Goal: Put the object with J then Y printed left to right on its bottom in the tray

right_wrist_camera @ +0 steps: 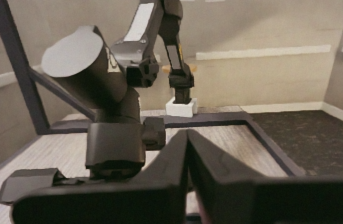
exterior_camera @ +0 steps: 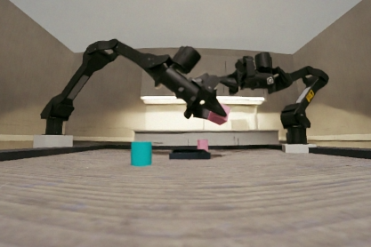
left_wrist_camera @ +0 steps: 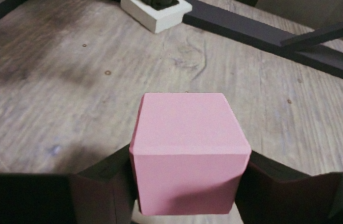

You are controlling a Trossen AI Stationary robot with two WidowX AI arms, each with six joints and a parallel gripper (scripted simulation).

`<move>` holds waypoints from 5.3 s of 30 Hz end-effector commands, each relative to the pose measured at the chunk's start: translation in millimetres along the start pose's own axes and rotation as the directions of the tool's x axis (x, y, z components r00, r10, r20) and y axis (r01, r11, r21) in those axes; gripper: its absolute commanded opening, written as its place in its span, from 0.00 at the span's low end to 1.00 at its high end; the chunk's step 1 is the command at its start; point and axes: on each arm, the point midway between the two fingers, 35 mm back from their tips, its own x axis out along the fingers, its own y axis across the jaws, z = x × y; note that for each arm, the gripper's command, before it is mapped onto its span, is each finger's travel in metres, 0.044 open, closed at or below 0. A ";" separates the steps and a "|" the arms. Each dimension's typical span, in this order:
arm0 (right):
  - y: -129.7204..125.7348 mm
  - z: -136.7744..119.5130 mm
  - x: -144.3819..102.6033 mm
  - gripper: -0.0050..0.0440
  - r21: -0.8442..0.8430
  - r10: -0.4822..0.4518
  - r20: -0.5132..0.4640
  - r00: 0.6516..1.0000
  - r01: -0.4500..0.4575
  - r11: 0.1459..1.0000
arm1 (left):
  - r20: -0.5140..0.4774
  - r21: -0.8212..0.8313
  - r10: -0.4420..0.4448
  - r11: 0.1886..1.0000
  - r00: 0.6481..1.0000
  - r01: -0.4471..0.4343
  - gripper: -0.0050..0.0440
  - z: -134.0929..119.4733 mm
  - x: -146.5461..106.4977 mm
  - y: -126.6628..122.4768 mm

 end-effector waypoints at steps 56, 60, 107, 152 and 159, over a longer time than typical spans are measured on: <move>-65.7 43.2 -51.9 0.00 -0.011 0.003 0.030 1.000 -0.003 1.000 | -0.634 -0.710 -0.037 -0.368 0.773 -0.600 0.45 -51.1 -15.9 68.5; -67.3 44.3 -56.3 0.00 -0.012 0.003 0.030 1.000 -0.003 1.000 | -0.664 -0.641 -0.045 -0.480 0.746 -0.600 0.45 -53.9 -20.1 72.0; -68.3 38.5 -56.2 0.00 -0.005 0.003 0.016 1.000 -0.003 1.000 | -0.684 -0.612 -0.041 -0.512 0.728 -0.603 0.45 -88.2 3.3 78.6; -68.3 38.5 -56.2 0.00 -0.005 0.003 0.016 1.000 -0.003 1.000 | -0.661 -0.629 -0.051 -0.506 0.748 -0.590 0.92 -50.0 -25.9 69.4; -68.3 38.5 -56.2 0.00 -0.005 0.003 0.016 1.000 -0.003 1.000 | -0.661 -0.629 -0.051 -0.506 0.748 -0.590 0.92 -50.0 -25.9 69.4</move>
